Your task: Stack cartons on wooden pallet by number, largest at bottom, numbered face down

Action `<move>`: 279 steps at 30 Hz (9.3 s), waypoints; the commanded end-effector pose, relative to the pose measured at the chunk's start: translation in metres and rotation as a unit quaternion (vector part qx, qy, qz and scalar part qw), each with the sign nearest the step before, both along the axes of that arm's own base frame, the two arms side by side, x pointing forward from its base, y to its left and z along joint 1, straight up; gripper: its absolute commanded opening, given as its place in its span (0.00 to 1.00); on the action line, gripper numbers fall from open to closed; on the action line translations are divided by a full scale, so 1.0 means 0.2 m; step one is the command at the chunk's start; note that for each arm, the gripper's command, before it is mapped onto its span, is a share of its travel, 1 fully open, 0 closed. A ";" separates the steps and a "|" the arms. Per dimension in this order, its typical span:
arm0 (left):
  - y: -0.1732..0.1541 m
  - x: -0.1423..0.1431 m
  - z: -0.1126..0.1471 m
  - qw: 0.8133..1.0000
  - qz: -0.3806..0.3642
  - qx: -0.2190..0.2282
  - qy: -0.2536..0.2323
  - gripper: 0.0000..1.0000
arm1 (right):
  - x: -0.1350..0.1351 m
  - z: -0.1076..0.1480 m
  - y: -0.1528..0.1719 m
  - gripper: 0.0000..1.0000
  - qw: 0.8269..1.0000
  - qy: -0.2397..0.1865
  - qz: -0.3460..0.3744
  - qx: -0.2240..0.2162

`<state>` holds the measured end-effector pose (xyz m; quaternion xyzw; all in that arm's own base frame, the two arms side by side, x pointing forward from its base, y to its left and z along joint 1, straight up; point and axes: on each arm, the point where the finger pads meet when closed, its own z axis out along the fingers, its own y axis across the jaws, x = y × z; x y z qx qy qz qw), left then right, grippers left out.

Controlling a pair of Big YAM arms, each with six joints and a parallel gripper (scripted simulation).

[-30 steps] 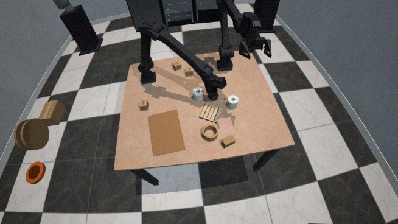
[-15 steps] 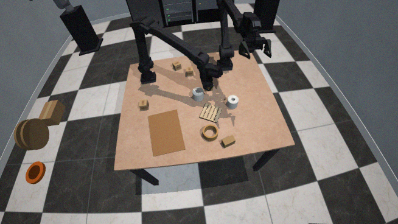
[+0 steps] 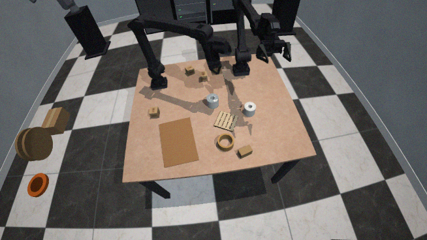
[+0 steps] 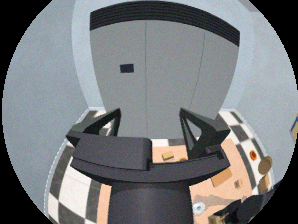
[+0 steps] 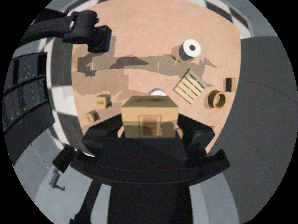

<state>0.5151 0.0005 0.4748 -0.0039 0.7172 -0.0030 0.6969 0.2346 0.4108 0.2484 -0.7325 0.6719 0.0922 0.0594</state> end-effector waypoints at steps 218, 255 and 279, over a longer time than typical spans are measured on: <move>-0.77 -0.98 -0.75 0.466 0.030 -0.659 0.590 1.00 | -0.04 0.54 -0.05 0.50 0.808 0.023 -0.028 0.588; -0.31 -0.15 -0.26 0.947 -0.114 -0.241 0.178 1.00 | -0.34 0.26 -0.05 0.50 0.807 0.036 -0.026 0.589; 0.03 0.04 0.19 0.999 0.005 0.007 -0.035 1.00 | -1.13 -0.59 -0.03 0.50 0.810 0.037 -0.028 0.584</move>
